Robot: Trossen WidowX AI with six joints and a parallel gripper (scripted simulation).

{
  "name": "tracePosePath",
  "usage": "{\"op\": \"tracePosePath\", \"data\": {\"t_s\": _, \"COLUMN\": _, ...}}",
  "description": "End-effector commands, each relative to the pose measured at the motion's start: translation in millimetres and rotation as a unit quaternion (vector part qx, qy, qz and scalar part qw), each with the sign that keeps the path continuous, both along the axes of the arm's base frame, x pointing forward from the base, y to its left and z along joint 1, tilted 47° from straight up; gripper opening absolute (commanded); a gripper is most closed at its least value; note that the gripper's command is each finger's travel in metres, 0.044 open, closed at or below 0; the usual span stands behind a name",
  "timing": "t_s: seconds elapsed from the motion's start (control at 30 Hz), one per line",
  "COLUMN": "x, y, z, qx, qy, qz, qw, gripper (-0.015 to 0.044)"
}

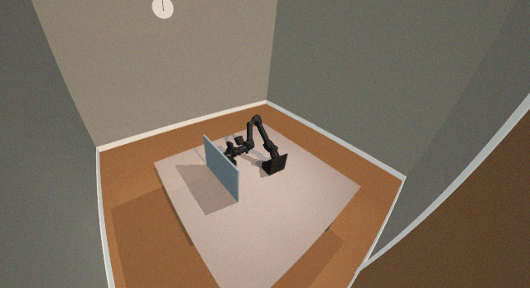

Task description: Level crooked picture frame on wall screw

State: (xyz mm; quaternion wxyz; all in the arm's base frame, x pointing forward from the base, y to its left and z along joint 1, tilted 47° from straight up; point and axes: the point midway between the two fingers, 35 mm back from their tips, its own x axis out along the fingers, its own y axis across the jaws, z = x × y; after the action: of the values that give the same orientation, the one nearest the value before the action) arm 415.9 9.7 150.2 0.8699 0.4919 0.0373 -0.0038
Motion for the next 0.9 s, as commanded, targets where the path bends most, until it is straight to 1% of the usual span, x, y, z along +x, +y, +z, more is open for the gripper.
{"op": "tracePosePath", "data": {"t_s": 0.0, "x": 0.0, "y": 3.8, "z": 1.4, "qx": 0.002, "qy": -0.003, "qz": 0.006, "qw": 1.0, "gripper": 0.0}}
{"op": "tracePosePath", "data": {"t_s": 0.87, "x": 0.0, "y": 2.7, "z": -0.8, "qx": 0.002, "qy": -0.003, "qz": 0.006, "qw": 1.0, "gripper": 0.0}}
